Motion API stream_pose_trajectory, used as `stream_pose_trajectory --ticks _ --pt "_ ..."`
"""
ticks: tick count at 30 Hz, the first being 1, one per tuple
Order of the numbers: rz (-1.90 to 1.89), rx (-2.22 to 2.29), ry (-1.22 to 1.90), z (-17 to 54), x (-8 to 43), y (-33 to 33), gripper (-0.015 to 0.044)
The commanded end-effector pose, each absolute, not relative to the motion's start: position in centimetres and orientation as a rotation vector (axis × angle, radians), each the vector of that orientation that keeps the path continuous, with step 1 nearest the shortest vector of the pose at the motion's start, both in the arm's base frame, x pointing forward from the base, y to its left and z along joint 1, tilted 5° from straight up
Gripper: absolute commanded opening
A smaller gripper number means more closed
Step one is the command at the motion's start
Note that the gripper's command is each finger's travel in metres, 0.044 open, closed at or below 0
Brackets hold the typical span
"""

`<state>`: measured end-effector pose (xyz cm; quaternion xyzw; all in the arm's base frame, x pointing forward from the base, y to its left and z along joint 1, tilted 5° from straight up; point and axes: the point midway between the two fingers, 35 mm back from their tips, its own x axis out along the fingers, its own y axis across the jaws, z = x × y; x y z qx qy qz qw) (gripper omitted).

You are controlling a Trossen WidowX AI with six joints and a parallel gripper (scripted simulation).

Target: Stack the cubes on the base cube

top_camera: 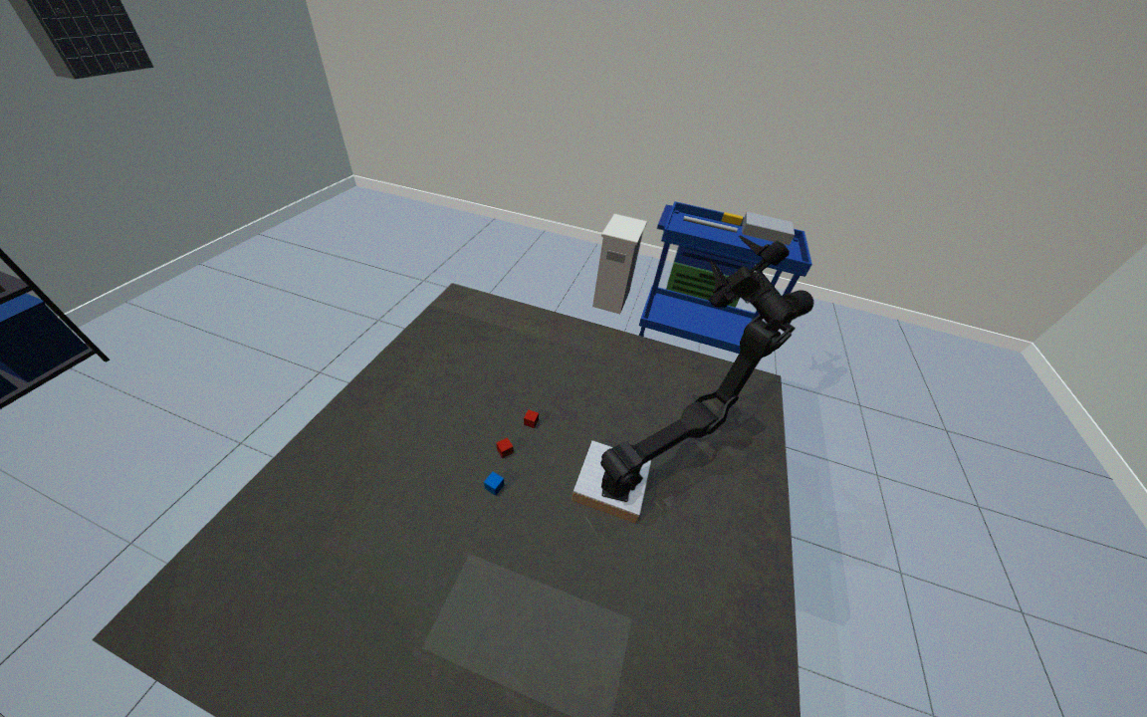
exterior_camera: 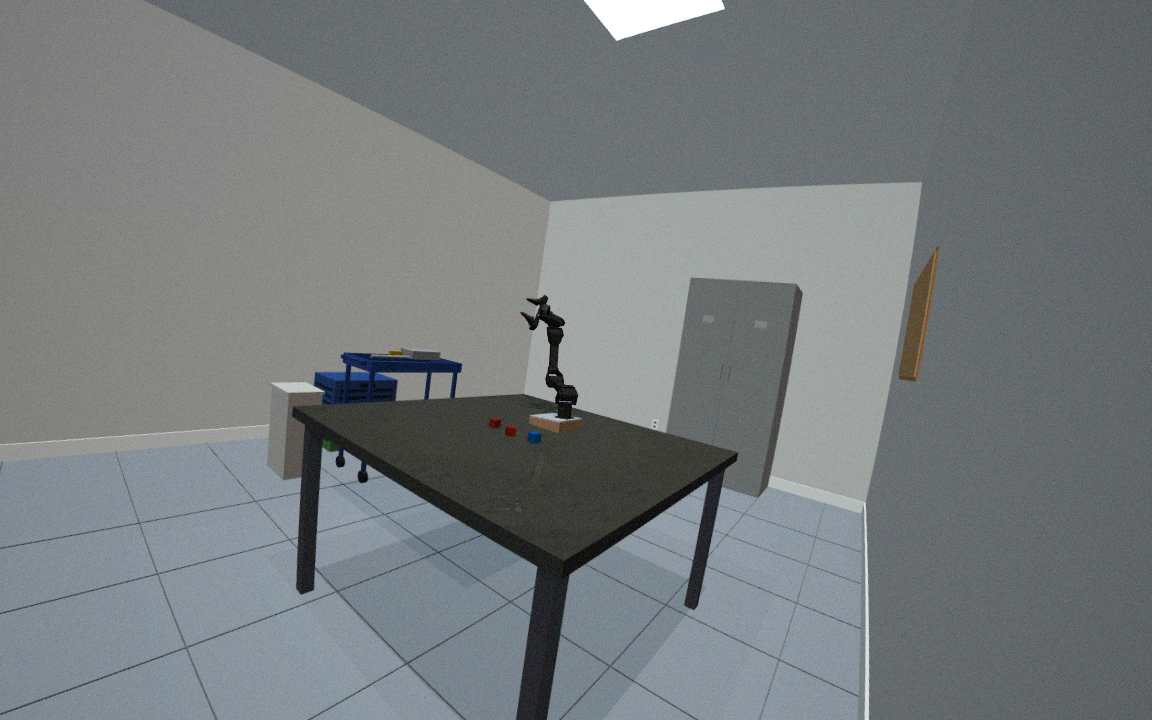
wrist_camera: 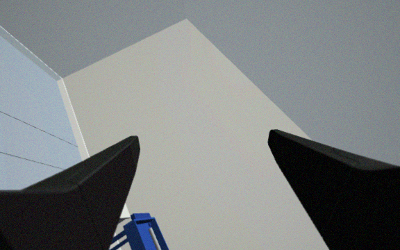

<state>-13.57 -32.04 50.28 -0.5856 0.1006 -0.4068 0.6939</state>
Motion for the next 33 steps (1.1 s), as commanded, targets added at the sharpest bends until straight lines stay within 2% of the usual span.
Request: stream_pose_trajectory --ticks 1,5,6,13,20,33 --pt "-0.911 -1.309 0.222 50.4 -13.5 -31.9 0.0374" --pt "-0.953 -1.337 0.165 52.9 -12.8 -29.3 0.0269" --pt "-0.962 -1.355 0.153 53.7 -12.4 -28.3 0.0265" --pt "-0.962 -1.6 0.186 58.1 -8.0 -20.8 0.0265" --pt "-0.889 -1.837 0.245 60.1 -1.5 -14.2 0.0265" --pt "-0.566 -2.173 0.422 57.2 13.2 -7.1 0.0265"
